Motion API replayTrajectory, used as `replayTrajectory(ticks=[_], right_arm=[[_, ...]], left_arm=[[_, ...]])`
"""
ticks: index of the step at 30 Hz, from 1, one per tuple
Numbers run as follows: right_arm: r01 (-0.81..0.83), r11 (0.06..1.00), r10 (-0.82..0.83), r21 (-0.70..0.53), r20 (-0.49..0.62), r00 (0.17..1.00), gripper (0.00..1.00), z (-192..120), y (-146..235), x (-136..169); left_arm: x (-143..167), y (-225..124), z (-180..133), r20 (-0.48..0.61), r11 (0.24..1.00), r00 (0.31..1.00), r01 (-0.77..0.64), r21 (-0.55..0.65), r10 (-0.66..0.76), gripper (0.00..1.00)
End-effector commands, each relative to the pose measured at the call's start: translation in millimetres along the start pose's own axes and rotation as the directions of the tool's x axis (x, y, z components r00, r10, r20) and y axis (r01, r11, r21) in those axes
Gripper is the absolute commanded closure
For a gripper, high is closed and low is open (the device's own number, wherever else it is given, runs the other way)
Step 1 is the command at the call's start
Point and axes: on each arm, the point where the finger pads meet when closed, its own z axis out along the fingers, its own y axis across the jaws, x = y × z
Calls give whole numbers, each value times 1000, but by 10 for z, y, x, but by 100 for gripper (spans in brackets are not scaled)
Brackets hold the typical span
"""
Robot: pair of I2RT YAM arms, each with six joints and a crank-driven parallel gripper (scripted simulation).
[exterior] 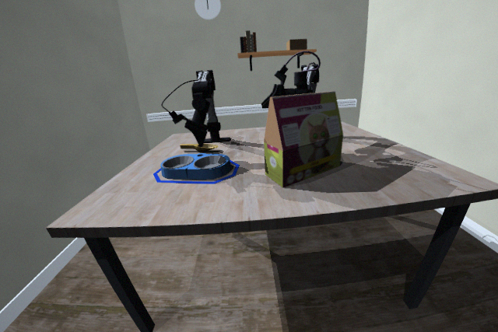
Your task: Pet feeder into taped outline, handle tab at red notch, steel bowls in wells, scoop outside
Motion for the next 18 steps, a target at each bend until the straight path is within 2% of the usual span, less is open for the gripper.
replayTrajectory(ticks=[1, 4, 8, 13, 18], right_arm=[[96, 990, -77, -103, 169, 983, 40, -35, 53, -221], [233, 963, -186, -134, 291, 938, 40, -54, 87, -173], [353, 925, -280, -139, 379, 882, 40, -55, 58, -67], [442, 887, -350, -131, 434, 830, 40, -29, -13, 39], [459, 879, -366, -125, 439, 820, 40, -13, -52, 75]], left_arm=[[-259, -19, -18, 27, 999, 998, -51, 3, 51, 0], [-259, -19, -18, 27, 999, 998, -51, 3, 51, 0], [-259, -19, -18, 27, 999, 998, -51, 3, 51, 0], [-259, -19, -18, 27, 999, 998, -51, 3, 51, 0], [-259, -19, -18, 27, 999, 998, -51, 3, 51, 0]])
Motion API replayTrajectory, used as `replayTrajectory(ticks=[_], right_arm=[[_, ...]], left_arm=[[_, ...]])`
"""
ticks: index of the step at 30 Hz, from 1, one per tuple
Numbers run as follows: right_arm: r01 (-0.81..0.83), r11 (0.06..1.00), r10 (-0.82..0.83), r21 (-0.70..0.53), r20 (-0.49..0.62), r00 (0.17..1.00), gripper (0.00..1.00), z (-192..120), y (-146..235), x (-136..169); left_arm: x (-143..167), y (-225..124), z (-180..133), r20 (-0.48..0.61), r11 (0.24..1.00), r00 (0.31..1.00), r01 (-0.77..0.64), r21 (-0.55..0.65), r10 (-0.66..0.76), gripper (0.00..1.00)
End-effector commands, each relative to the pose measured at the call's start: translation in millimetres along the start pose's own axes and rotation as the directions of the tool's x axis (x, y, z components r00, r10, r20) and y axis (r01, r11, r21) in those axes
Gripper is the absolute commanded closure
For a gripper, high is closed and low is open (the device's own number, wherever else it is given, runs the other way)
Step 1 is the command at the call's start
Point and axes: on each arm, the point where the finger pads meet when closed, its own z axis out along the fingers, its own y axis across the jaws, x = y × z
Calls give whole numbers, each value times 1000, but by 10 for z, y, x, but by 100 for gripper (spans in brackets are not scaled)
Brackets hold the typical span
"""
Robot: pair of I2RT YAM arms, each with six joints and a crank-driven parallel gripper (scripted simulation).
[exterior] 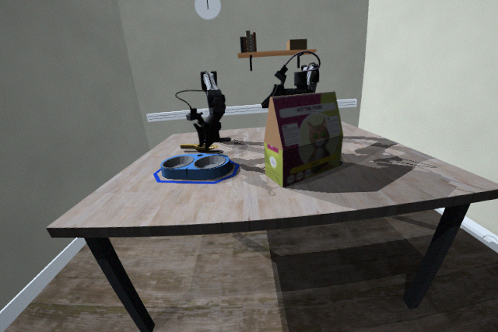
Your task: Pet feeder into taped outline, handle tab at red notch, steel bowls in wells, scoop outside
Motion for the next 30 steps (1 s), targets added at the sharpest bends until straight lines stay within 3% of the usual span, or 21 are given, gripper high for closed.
replayTrajectory(ticks=[1, 30], right_arm=[[-6, 998, 10, -64, 65, 998, 40, -45, 55, -146], [-6, 998, 9, -60, 55, 998, 40, -45, 39, -121]], left_arm=[[-259, -19, -18, 27, 999, 998, -51, 3, 51, 0], [-259, -19, -18, 27, 999, 998, -51, 3, 51, 0]])
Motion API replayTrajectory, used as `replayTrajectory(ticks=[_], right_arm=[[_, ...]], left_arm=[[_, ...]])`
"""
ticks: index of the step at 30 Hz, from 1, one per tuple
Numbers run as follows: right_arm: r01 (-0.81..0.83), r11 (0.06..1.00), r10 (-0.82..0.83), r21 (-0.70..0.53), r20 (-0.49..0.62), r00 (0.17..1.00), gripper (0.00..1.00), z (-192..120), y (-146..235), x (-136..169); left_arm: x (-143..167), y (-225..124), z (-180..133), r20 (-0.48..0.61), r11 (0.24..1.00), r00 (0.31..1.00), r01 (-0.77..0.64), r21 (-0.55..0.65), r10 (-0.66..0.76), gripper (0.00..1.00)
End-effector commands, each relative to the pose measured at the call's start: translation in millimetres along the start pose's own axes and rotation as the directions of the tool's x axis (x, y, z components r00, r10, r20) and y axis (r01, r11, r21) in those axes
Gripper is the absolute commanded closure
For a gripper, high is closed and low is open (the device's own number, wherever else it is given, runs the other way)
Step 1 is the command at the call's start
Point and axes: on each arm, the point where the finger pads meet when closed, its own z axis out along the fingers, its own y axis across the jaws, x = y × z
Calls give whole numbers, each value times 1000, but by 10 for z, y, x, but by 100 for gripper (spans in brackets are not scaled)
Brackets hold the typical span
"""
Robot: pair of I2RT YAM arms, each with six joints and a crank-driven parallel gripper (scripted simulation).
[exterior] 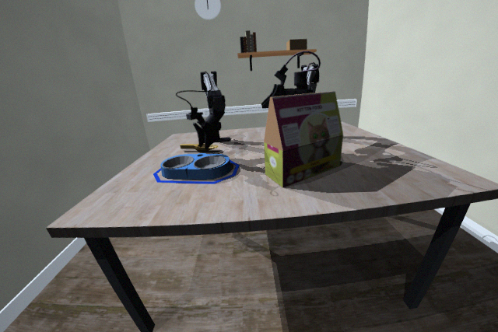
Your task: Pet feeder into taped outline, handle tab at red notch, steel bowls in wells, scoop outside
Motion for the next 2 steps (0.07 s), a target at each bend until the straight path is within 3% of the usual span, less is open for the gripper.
replayTrajectory(ticks=[1, 2], right_arm=[[-19, 1000, 19, -19, 21, 1000, 40, -58, -7, -79], [-19, 1000, 19, -19, 21, 1000, 40, -58, -7, -79]], left_arm=[[-259, -19, -18, 27, 999, 998, -51, 3, 51, 0], [-259, -19, -18, 27, 999, 998, -51, 3, 51, 0]])
